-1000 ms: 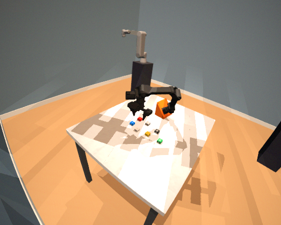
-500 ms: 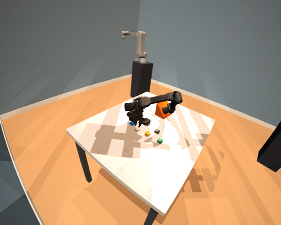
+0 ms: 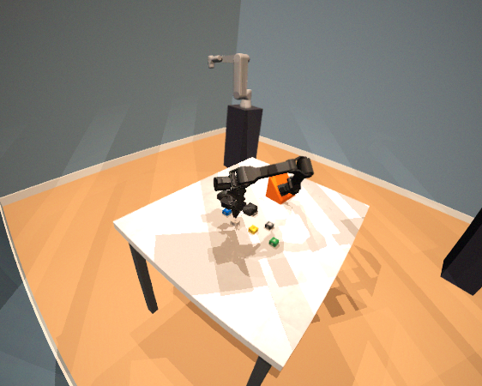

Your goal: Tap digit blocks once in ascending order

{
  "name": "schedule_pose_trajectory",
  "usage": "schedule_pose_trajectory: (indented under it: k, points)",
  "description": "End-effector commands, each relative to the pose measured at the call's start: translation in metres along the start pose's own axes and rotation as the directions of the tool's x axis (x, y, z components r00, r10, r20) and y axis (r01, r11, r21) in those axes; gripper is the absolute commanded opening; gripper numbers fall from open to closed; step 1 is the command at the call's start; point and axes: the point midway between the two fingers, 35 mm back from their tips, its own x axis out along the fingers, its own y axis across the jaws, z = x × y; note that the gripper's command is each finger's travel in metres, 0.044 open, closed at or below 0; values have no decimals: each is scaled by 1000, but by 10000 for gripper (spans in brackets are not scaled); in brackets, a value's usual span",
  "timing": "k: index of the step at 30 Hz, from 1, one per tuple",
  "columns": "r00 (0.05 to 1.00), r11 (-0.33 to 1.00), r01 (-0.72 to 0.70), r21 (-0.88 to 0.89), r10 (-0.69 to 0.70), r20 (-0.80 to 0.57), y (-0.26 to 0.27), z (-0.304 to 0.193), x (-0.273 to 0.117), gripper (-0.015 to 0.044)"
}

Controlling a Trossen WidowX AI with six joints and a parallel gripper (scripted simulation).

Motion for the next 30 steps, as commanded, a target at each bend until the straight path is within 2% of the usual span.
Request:
schedule_pose_trajectory:
  k: [1,18,22,27,30]
  points:
    - [1000,1000,-4,7,4,-1,1,-1,6,20]
    - [1000,1000,-5,7,5,-1,1,-2,24,20]
    - [1000,1000,-4,7,4,-1,1,-1,-4,20]
    - [1000,1000,-4,7,4,-1,0,-1,-8,20]
    - [1000,1000,0,8,0,-1,-1,1,-39,20]
